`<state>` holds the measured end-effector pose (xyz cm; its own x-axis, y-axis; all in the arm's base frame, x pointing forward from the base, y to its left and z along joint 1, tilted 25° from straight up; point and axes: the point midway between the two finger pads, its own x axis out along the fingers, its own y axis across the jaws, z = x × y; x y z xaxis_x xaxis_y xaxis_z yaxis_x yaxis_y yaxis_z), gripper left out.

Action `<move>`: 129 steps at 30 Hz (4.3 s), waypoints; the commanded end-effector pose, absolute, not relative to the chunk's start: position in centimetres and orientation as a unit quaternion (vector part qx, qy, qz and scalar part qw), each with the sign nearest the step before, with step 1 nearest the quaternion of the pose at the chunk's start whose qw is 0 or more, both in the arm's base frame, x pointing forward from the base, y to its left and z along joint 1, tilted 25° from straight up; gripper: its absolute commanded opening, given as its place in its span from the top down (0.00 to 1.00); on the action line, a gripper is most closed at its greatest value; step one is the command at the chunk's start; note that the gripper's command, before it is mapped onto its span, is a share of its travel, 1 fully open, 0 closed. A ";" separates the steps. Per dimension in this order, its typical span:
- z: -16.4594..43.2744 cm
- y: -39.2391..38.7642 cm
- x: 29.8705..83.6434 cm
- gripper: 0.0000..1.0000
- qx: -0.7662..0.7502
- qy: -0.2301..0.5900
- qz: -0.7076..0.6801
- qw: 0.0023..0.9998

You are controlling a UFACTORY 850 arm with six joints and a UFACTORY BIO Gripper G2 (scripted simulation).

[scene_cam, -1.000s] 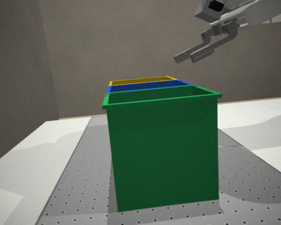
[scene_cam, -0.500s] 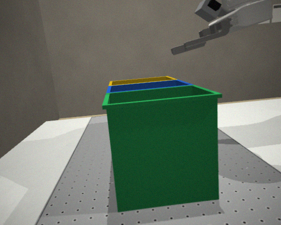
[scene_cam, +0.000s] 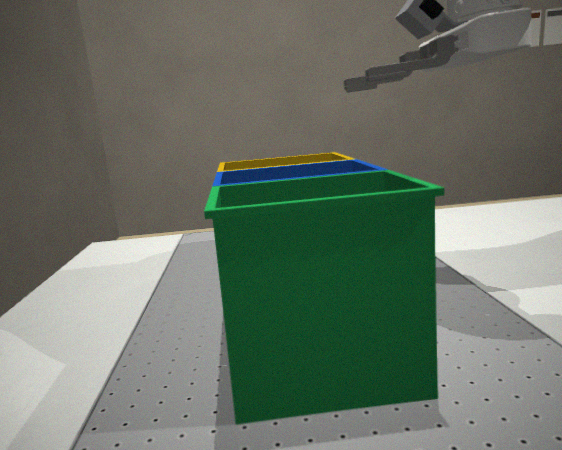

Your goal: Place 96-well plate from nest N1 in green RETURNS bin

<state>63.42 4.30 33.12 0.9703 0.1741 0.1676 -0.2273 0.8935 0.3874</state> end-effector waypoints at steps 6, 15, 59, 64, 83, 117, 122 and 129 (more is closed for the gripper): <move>32.9 1.3 62.9 0.63 0.198 -0.092 0.090 0.972; 32.9 1.3 62.9 0.63 0.198 -0.092 0.090 0.972; 22.8 -13.1 68.6 0.63 0.208 -0.067 -0.029 0.975; 21.5 -15.1 69.4 0.63 0.208 -0.067 -0.029 0.975; 17.6 -20.7 71.6 0.63 0.208 -0.067 -0.029 0.975; 14.9 -19.5 72.1 0.63 0.208 -0.067 -0.029 0.975; 14.4 -19.3 72.1 0.63 0.208 -0.067 -0.029 0.975; 13.4 -18.8 72.3 0.63 0.208 -0.067 -0.029 0.975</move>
<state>72.15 -18.98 13.80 0.9895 -0.0847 0.1174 0.0294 0.9118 0.4095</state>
